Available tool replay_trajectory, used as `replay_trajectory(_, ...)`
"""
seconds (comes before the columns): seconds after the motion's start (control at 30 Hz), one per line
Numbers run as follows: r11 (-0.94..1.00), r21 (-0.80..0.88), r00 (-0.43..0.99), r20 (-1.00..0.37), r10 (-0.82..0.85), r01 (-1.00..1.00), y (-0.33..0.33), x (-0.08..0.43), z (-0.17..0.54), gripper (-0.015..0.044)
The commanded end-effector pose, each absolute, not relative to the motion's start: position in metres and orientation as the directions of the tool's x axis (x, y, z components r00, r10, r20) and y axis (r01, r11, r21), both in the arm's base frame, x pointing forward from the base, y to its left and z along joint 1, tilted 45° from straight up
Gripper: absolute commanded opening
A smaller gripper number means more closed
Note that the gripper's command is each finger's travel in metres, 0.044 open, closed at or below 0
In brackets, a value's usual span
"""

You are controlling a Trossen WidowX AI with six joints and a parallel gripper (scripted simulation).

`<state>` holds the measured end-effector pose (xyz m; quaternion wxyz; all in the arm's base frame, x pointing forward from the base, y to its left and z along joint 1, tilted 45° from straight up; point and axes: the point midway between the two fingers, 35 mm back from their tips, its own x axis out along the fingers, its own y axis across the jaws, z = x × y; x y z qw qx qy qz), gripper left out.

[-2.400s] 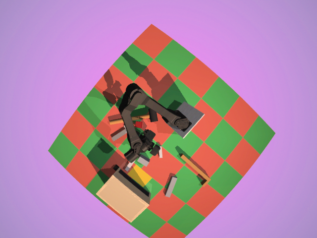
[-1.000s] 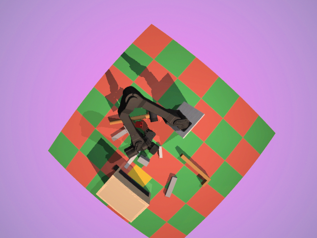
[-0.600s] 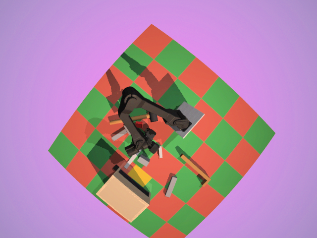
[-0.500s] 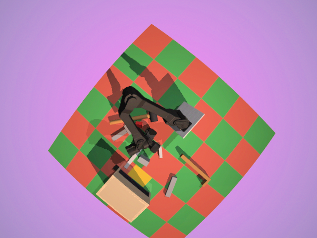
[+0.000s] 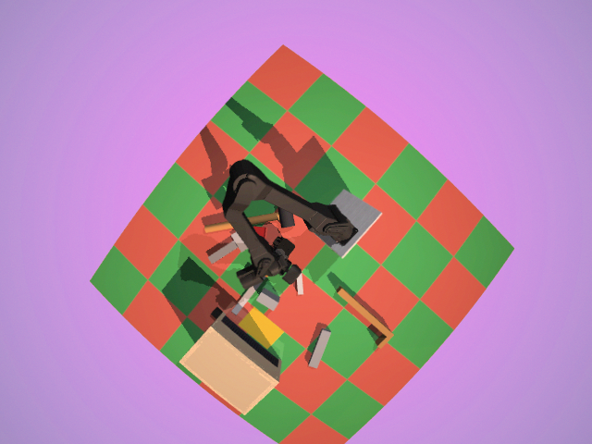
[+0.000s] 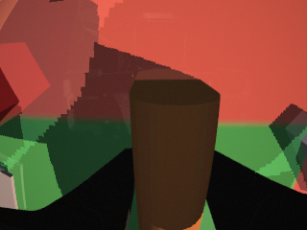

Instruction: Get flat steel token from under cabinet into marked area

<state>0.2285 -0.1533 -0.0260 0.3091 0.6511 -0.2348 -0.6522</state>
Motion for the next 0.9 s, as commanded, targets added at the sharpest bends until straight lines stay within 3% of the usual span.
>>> replay_trajectory(0.0, -0.697, 0.711, 0.04, -0.702, -0.711, 0.094, -0.154, 0.23, -0.025, 0.0118)
replay_trajectory(0.1, -0.697, 0.711, 0.04, -0.702, -0.711, 0.094, -0.154, 0.23, -0.025, 0.0098)
replay_trajectory(0.23, -0.697, 0.711, 0.04, -0.702, -0.711, 0.094, -0.154, 0.23, -0.025, 0.0)
replay_trajectory(0.87, -0.7, 0.709, 0.041, -0.705, -0.708, 0.088, -0.151, 0.245, -0.027, 0.0)
